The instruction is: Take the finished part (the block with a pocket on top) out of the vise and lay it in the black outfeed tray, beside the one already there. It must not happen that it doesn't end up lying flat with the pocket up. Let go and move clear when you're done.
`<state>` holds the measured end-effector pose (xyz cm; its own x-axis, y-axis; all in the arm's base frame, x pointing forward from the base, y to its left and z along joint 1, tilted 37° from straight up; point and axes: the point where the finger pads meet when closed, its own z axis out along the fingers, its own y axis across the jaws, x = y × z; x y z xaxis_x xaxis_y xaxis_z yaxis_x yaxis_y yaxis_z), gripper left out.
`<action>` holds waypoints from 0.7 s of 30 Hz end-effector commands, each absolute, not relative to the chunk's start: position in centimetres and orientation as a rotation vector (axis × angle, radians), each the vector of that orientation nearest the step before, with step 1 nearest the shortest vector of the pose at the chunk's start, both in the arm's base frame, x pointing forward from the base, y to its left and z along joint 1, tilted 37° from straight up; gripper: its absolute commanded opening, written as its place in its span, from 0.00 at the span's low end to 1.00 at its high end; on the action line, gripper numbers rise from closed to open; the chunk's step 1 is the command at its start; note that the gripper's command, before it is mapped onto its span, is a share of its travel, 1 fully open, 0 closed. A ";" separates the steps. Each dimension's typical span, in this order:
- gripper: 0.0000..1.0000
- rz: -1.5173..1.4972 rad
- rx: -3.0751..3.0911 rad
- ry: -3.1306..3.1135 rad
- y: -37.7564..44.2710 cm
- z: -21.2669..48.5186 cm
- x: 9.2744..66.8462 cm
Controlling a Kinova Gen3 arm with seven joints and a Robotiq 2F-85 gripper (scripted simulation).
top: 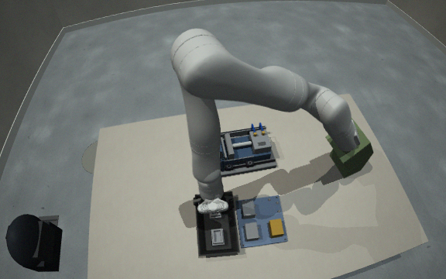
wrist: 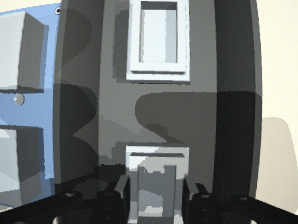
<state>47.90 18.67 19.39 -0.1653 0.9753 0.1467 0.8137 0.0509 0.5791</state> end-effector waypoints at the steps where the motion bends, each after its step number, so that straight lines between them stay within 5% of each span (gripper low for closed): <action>1: 0.00 0.811 1.792 2.051 18.8 19.6 48.3; 15: 0.00 0.811 1.792 2.051 18.8 19.6 48.3; 16: 0.67 0.811 1.792 2.051 18.8 19.6 48.3; 21: 0.67 0.811 1.792 2.051 18.8 19.6 48.3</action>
<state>47.90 18.67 19.39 -0.1654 0.9753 0.1467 0.8136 0.0508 0.5792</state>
